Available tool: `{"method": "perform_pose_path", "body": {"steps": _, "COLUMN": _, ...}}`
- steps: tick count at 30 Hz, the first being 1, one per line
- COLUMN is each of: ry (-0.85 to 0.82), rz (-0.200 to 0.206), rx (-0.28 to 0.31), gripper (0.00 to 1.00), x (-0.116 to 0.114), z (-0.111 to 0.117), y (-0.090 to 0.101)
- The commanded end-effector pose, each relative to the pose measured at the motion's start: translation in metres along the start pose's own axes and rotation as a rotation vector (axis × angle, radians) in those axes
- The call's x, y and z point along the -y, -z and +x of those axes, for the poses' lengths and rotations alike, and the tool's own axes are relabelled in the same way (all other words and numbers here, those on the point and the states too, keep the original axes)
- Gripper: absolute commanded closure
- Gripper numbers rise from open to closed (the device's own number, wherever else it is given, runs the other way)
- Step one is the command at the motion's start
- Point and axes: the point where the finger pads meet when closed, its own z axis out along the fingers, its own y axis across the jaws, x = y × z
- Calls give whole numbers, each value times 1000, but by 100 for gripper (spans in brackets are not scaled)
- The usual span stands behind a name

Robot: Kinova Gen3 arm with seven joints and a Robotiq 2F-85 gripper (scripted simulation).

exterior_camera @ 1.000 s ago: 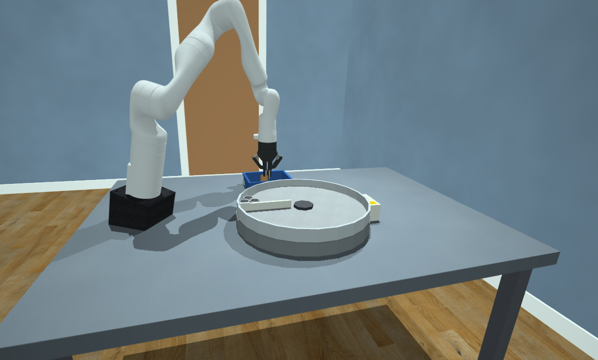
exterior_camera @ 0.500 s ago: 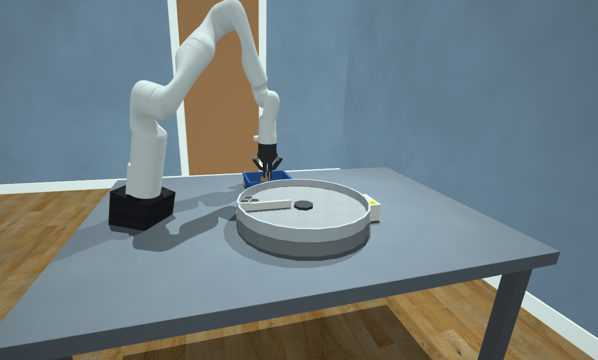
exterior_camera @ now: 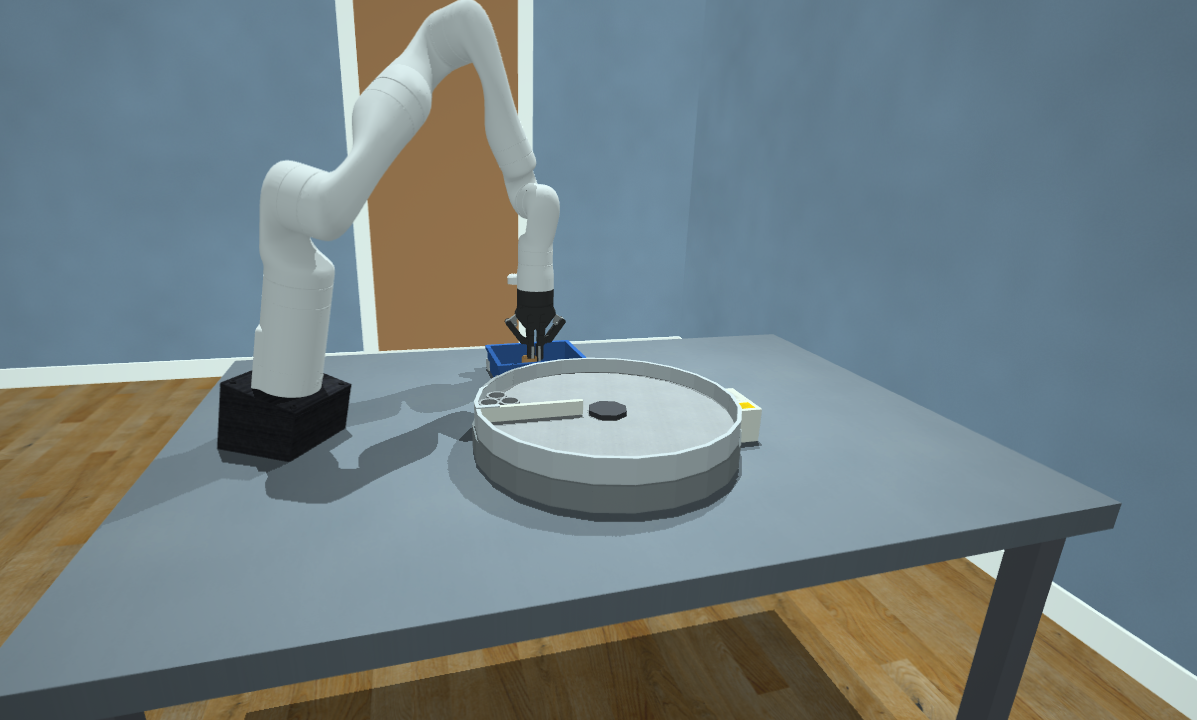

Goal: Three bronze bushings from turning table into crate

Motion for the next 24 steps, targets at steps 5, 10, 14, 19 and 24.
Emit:
{"method": "perform_pose_path", "body": {"steps": 5, "ry": -2, "rz": 2, "rx": 3, "gripper": 100, "x": 0, "z": -1, "y": -5}}
{"method": "perform_pose_path", "body": {"steps": 10, "ry": -2, "rz": 2, "rx": 3, "gripper": 100, "x": 0, "z": -1, "y": -5}}
{"method": "perform_pose_path", "body": {"steps": 14, "ry": -2, "rz": 2, "rx": 3, "gripper": 100, "x": 0, "z": -1, "y": -6}}
{"method": "perform_pose_path", "body": {"steps": 19, "ry": -2, "rz": 2, "rx": 4, "gripper": 100, "x": 0, "z": -1, "y": -8}}
{"method": "perform_pose_path", "body": {"steps": 24, "ry": -2, "rz": 2, "rx": 4, "gripper": 100, "x": 0, "z": -1, "y": -8}}
